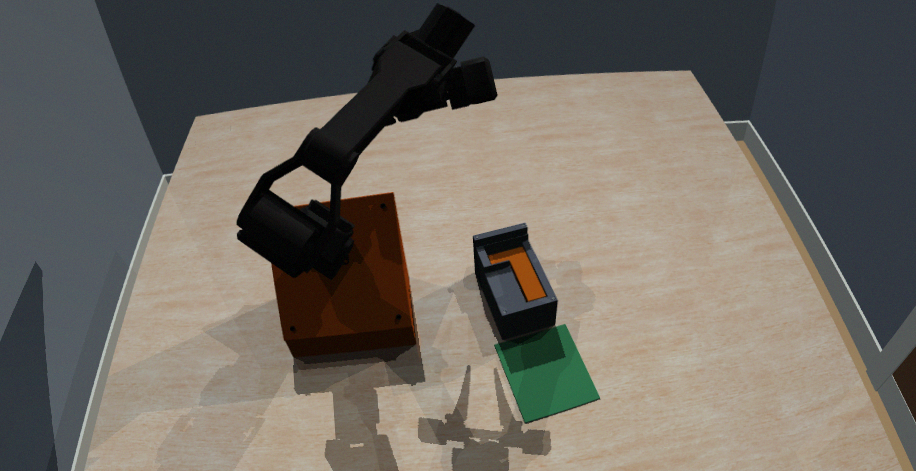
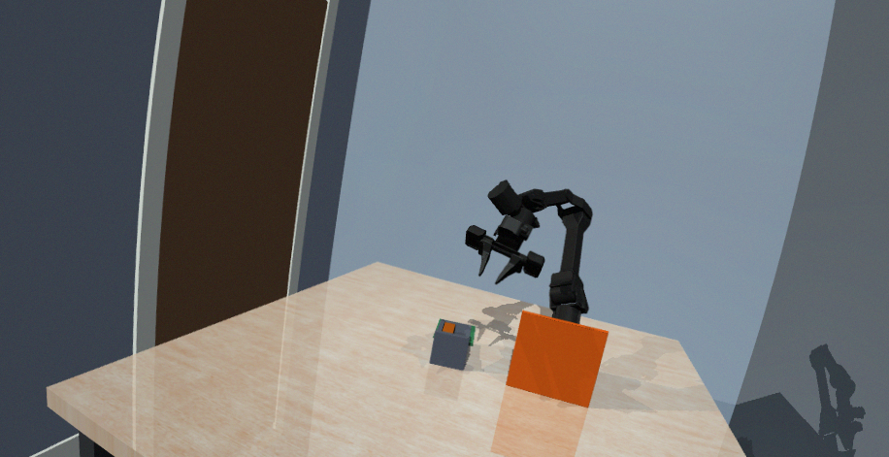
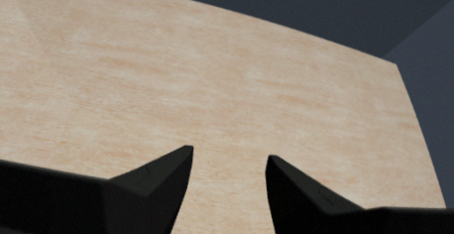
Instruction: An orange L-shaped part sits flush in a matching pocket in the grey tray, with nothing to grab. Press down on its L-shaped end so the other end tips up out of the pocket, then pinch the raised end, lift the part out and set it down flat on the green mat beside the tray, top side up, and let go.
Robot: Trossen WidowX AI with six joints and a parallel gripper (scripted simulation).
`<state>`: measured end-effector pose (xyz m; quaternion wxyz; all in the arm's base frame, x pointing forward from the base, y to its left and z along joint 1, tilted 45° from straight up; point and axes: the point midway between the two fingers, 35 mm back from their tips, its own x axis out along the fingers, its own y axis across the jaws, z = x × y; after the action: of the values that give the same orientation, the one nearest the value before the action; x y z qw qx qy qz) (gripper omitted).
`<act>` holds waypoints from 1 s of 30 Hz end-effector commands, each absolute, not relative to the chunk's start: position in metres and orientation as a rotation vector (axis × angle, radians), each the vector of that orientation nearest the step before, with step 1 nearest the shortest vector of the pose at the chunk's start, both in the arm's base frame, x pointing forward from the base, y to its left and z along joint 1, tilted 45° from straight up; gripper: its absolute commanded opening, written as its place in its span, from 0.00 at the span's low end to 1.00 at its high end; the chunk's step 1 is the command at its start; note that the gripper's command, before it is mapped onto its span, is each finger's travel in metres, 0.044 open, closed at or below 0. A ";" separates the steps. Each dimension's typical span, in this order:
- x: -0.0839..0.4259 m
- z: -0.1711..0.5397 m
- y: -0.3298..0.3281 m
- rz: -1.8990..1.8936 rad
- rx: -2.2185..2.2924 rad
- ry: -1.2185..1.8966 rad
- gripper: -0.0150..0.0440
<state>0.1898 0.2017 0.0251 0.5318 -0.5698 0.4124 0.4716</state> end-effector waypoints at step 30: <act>0.278 -0.003 0.053 -0.491 -0.725 1.509 0.56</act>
<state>0.2747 0.0549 -0.0039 0.6408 -0.3221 0.6670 -0.2018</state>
